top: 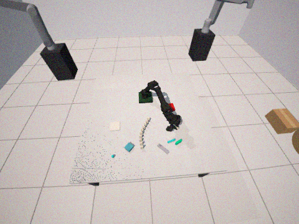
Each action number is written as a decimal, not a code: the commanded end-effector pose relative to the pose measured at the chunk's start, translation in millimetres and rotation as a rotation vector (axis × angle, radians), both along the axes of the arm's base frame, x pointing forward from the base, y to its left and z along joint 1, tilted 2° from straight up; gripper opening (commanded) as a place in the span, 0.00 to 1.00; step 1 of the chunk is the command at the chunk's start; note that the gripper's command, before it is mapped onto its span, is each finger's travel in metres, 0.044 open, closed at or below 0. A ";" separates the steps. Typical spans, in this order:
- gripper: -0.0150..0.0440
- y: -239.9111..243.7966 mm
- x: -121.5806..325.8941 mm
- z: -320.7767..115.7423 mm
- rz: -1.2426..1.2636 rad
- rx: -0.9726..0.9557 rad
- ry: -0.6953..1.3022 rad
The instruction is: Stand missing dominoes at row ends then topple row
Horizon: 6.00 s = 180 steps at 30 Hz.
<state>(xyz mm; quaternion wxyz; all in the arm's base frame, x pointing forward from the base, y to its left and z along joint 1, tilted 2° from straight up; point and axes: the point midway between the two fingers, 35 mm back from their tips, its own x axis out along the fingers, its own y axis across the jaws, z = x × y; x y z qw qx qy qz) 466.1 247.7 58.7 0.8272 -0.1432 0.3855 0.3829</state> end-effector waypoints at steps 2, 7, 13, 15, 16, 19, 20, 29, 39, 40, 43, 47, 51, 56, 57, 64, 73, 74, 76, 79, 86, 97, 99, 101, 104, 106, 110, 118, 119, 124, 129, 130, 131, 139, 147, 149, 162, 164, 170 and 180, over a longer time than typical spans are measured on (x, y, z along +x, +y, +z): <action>0.44 -2.2 -0.6 -0.3 -0.004 0.059 -0.034; 0.44 -4.6 -1.1 -1.2 -0.004 0.113 -0.075; 0.44 -8.3 -3.8 -1.2 -0.002 0.176 -0.124; 0.44 -9.7 -5.2 -0.9 0.000 0.196 -0.141; 0.44 -10.5 -6.0 -0.7 0.001 0.207 -0.149; 0.44 -12.8 -8.8 0.1 0.004 0.236 -0.174; 0.44 -13.6 -9.8 0.4 0.006 0.246 -0.182; 0.44 -21.8 -22.3 4.8 0.022 0.331 -0.258; 0.44 -32.1 -42.4 12.4 0.050 0.417 -0.342; 0.44 -33.2 -44.7 13.3 0.053 0.425 -0.351; 0.44 -36.5 -52.2 16.1 0.064 0.449 -0.376; 0.44 -41.0 -63.0 20.3 0.079 0.479 -0.410; 0.44 -45.5 -74.7 24.8 0.095 0.507 -0.444; 0.44 -51.3 -90.6 30.9 0.118 0.540 -0.486; 0.44 -52.4 -94.0 32.2 0.122 0.547 -0.495; 0.44 -54.1 -99.1 34.1 0.130 0.556 -0.508; 0.44 -54.1 -99.1 34.1 0.130 0.556 -0.508; 0.44 -54.1 -99.1 34.1 0.130 0.556 -0.508; 0.44 -54.1 -99.1 34.1 0.130 0.556 -0.508; 0.44 -53.6 -98.2 30.0 0.130 0.556 -0.508; 0.44 -51.8 -95.2 10.0 0.131 0.555 -0.509; 0.44 -49.5 -94.6 -22.7 0.133 0.554 -0.511; 0.44 -49.4 -94.9 -28.7 0.133 0.554 -0.511; 0.44 -49.3 -95.4 -34.7 0.133 0.554 -0.511; 0.44 -49.2 -95.9 -39.2 0.133 0.554 -0.512; 0.44 -49.2 -95.9 -39.2 0.133 0.554 -0.512; 0.44 -49.2 -95.9 -39.2 0.133 0.554 -0.512; 0.61 -49.2 -95.9 -39.2 0.133 0.554 -0.512; 0.66 -49.2 -95.9 -39.2 0.133 0.554 -0.512; 0.88 -49.2 -95.9 -39.2 0.133 0.554 -0.512; 1.00 -49.2 -95.9 -39.2 0.133 0.554 -0.512; 1.00 -49.1 -95.7 -37.5 0.134 0.554 -0.512; 1.00 -48.9 -95.3 -32.4 0.134 0.554 -0.511; 1.00 -47.6 -94.4 10.9 0.136 0.551 -0.507; 1.00 -20.1 -23.0 1.4 0.034 0.365 -0.364; 1.00 -13.1 -11.7 -3.4 0.018 0.305 -0.303; 1.00 13.0 6.1 2.1 0.007 -0.056 -0.025; 1.00 12.5 2.5 3.5 0.013 -0.099 0.007; 1.00 11.3 -8.2 17.6 0.041 -0.235 0.079; 1.00 -4.8 -46.2 41.1 0.114 -0.470 0.238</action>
